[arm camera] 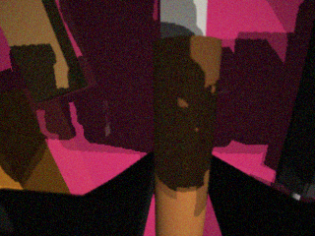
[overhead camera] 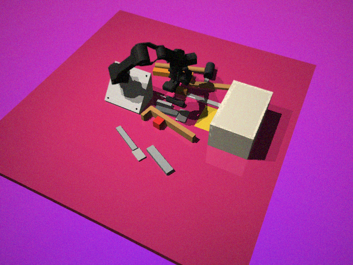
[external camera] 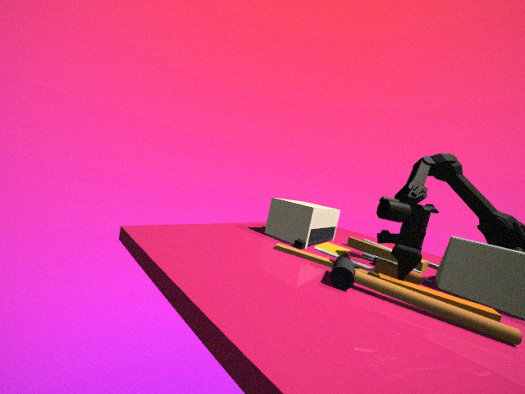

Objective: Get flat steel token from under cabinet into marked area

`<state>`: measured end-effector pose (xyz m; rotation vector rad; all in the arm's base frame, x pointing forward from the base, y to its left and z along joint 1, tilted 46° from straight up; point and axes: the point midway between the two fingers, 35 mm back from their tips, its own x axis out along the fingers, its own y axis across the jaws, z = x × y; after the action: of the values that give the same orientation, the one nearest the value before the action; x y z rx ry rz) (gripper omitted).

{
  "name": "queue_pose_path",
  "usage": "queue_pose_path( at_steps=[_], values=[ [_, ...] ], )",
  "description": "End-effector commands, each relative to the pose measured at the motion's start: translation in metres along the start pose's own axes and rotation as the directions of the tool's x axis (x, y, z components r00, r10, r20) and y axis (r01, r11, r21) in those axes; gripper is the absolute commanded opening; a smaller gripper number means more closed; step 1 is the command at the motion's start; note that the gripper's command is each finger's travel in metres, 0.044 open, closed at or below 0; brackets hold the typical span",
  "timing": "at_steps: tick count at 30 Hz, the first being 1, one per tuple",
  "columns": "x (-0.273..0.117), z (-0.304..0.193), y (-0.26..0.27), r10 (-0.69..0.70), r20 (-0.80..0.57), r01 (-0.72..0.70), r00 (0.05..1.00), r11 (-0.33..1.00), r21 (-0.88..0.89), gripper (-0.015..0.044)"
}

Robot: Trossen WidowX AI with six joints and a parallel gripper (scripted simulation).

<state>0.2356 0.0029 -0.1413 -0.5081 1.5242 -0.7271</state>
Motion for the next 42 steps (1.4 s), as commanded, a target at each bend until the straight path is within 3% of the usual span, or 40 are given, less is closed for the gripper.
queue_pose_path(
  at_steps=[1, 21, 29, 33, 36, 42],
  values=[
    [-0.001, -0.001, 0.005, 0.001, -0.001, -0.001, 1.0, 1.0, 0.01, 0.0],
    [-0.004, -0.004, 0.026, 0.0, -0.005, 0.0, 1.0, 0.999, 0.05, 0.0],
    [-0.003, -0.005, 0.022, -0.003, -0.008, 0.004, 1.0, 0.999, 0.049, 0.02],
    [-0.003, -0.005, 0.022, -0.003, -0.008, 0.003, 1.0, 0.999, 0.049, 0.02],
    [-0.003, -0.005, 0.022, -0.003, -0.008, 0.003, 1.0, 0.999, 0.049, 0.027],
    [-0.002, -0.004, 0.023, 0.0, -0.005, 0.0, 1.0, 0.999, 0.051, 0.027]
  ],
)
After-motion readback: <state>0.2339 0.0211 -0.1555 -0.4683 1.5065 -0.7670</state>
